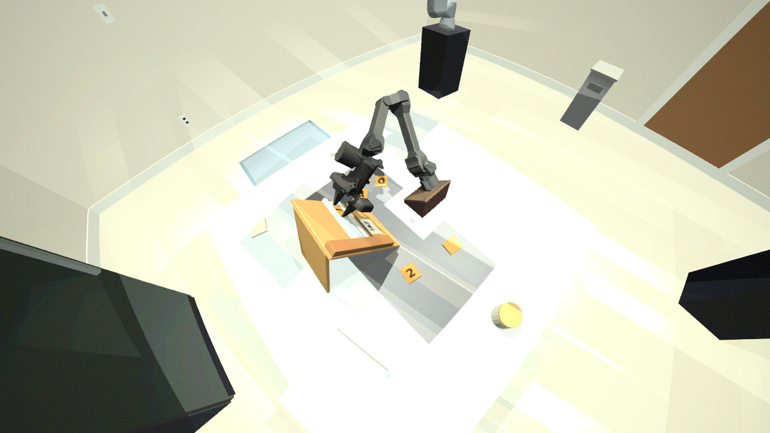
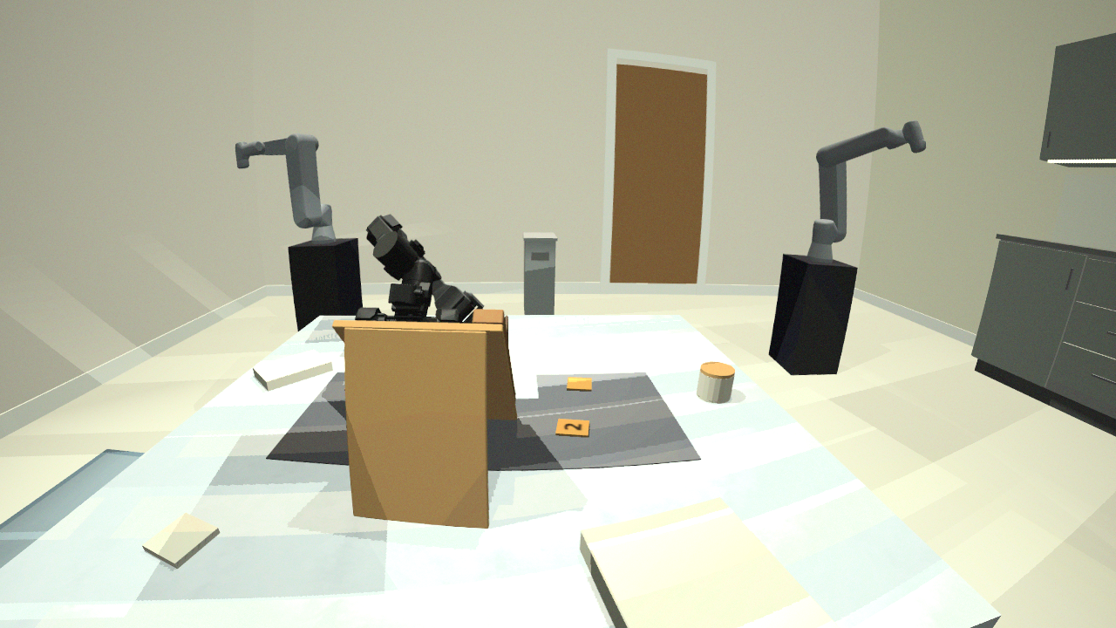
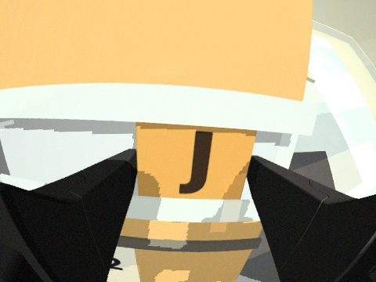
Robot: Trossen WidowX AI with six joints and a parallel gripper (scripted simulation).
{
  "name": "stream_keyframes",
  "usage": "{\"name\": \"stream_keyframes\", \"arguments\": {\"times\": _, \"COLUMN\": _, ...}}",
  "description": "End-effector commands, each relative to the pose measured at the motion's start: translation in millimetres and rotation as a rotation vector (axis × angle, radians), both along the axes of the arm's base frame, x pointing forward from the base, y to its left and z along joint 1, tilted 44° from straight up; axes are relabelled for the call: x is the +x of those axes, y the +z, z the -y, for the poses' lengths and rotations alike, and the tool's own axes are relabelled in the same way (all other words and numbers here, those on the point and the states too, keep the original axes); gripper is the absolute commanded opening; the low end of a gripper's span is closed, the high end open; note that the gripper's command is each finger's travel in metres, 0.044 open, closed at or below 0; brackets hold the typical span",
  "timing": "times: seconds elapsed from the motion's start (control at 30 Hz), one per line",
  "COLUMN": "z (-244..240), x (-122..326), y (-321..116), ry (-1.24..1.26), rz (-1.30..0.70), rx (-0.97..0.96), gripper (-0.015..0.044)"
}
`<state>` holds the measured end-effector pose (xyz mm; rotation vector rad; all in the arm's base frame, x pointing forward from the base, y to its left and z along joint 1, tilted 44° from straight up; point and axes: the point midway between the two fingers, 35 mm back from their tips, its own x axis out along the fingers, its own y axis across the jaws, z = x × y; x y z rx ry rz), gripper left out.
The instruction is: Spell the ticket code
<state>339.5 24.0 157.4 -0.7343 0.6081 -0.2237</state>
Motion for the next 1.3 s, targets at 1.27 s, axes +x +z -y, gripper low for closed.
{"name": "stream_keyframes", "arguments": {"times": 1.27, "z": -25, "x": 0, "y": -24, "ry": -0.005, "rz": 0.0, "rx": 0.002, "gripper": 0.0}}
